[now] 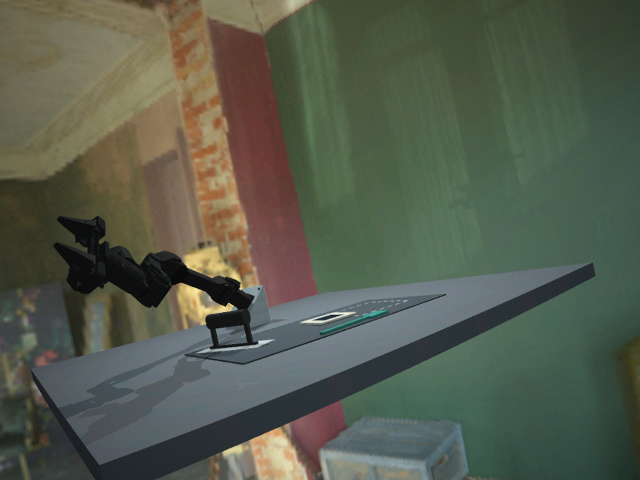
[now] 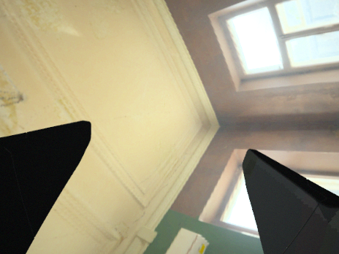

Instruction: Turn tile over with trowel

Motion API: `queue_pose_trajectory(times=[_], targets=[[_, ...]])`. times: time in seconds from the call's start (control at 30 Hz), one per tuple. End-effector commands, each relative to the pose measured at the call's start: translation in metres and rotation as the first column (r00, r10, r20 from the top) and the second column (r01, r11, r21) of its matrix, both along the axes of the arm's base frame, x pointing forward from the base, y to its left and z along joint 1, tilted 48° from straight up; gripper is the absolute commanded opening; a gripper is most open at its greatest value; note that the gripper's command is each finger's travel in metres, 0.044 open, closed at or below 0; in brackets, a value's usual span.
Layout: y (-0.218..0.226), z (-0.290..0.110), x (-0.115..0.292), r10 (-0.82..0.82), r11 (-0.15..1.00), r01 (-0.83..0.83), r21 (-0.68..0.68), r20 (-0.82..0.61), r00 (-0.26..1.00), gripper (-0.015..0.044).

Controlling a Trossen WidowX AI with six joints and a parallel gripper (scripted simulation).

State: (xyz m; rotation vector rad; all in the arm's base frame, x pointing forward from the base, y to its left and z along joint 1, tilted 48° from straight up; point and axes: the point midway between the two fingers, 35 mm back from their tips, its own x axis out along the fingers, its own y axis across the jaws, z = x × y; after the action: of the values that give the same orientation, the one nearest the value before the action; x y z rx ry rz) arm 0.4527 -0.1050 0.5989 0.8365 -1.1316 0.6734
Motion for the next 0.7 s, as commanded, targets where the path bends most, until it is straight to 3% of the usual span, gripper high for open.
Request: queue_pose_trajectory(times=[0.0,0.33,0.67], targets=[[0.0000,0.0000,0.0000,0.000,1.000,0.000,0.000,0.000,1.000,0.0374],[0.0004,0.0000,0.0001,0.001,1.000,-0.001,0.000,0.000,1.000,0.0111],[0.0007,0.0000,0.0001,0.001,1.000,-0.001,0.000,0.000,1.000,0.0100]])
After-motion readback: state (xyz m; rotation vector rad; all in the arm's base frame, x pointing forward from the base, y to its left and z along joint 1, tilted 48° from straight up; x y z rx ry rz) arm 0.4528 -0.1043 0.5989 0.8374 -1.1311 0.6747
